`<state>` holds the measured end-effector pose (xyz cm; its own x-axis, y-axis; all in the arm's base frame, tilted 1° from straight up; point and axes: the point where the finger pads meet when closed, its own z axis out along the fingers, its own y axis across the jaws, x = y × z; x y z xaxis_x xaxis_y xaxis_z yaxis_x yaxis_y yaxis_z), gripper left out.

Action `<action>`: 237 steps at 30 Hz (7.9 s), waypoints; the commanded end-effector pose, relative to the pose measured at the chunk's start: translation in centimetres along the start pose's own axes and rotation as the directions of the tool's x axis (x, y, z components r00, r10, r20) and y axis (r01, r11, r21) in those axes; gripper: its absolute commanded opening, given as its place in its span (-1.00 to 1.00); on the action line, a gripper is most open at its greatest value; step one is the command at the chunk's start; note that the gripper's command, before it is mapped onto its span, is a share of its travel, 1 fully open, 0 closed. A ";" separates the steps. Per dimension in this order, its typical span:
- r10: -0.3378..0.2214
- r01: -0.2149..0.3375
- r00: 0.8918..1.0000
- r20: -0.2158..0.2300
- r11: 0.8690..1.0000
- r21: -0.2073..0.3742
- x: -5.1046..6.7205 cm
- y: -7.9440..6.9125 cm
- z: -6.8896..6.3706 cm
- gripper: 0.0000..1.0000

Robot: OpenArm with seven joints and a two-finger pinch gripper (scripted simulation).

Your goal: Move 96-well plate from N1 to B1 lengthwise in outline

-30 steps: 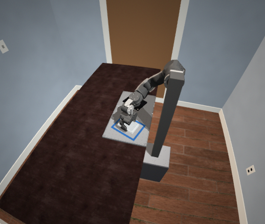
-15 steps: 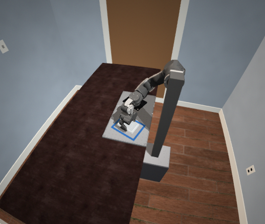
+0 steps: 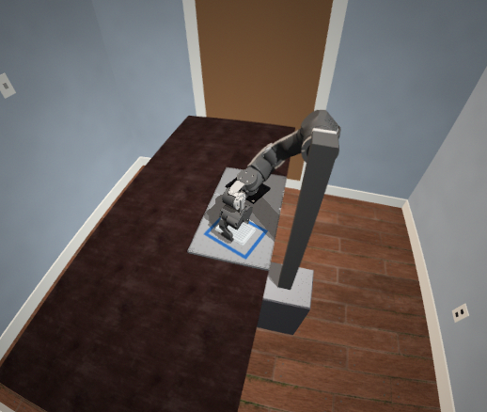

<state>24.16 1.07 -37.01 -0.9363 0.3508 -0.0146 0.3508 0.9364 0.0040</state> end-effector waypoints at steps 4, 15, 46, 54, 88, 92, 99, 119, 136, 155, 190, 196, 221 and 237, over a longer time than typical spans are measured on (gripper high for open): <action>-0.001 0.001 1.000 0.000 1.000 0.003 0.1 0.0 0.0 -1.00; -0.001 0.001 1.000 -0.001 1.000 0.004 0.2 -0.1 0.0 -1.00; -0.005 0.005 1.000 -0.002 1.000 -0.003 0.2 0.0 0.8 -1.00; -0.005 0.005 1.000 -0.002 1.000 -0.003 0.2 0.0 0.8 -1.00; 0.000 0.000 1.000 0.003 1.000 -0.004 -0.1 0.2 0.6 -1.00; 0.000 0.000 1.000 0.002 1.000 -0.003 0.0 0.1 0.6 -1.00; 0.000 0.000 1.000 0.000 1.000 -0.002 0.0 0.1 0.6 -1.00; -0.003 0.003 1.000 -0.001 1.000 -0.002 0.2 0.0 1.1 -1.00; -0.005 0.005 1.000 -0.001 1.000 -0.003 0.2 0.0 1.3 -1.00; -0.001 0.001 1.000 0.000 1.000 0.001 0.1 -0.1 1.2 -0.07; -0.001 0.001 1.000 0.001 1.000 -0.001 0.1 -0.1 -2.8 0.54; -0.001 0.001 1.000 0.000 1.000 -0.003 0.1 0.0 -5.9 0.54; -0.001 0.001 1.000 0.001 1.000 -0.002 0.1 -0.1 -6.7 0.54; -0.001 0.001 1.000 0.001 1.000 -0.002 0.1 -0.1 -6.7 0.54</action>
<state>23.84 1.10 -30.42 -0.9377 0.3472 -0.0121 0.3472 0.9378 0.0076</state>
